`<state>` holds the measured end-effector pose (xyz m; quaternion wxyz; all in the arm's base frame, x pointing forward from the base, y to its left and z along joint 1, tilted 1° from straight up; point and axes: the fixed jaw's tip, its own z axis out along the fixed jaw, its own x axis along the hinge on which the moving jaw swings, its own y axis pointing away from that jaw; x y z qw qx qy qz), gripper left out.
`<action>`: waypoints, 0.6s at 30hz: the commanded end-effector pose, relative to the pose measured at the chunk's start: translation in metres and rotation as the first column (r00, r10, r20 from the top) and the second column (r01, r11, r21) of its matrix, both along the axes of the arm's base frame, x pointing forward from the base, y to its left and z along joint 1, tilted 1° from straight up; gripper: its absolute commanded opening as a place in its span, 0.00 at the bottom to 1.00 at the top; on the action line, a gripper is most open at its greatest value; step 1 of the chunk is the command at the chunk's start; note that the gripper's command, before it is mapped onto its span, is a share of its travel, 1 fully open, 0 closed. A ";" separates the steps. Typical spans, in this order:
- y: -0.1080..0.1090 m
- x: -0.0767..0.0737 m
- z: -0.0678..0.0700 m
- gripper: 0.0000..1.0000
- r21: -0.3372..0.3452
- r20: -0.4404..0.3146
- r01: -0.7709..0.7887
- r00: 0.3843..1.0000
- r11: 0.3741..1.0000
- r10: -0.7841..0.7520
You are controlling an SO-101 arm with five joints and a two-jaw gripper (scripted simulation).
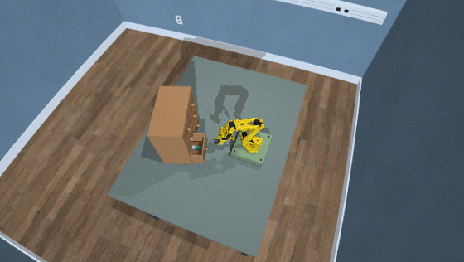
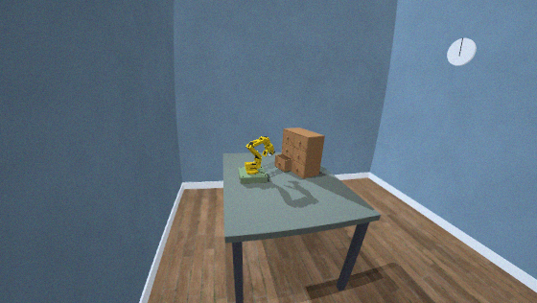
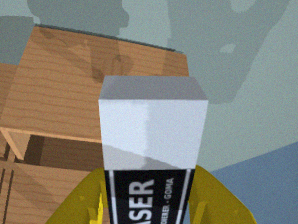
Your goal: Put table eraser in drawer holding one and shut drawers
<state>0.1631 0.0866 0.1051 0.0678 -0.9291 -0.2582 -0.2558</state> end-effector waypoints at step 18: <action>0.012 0.022 0.000 0.00 -0.002 -0.001 0.001 1.000 1.000 -0.001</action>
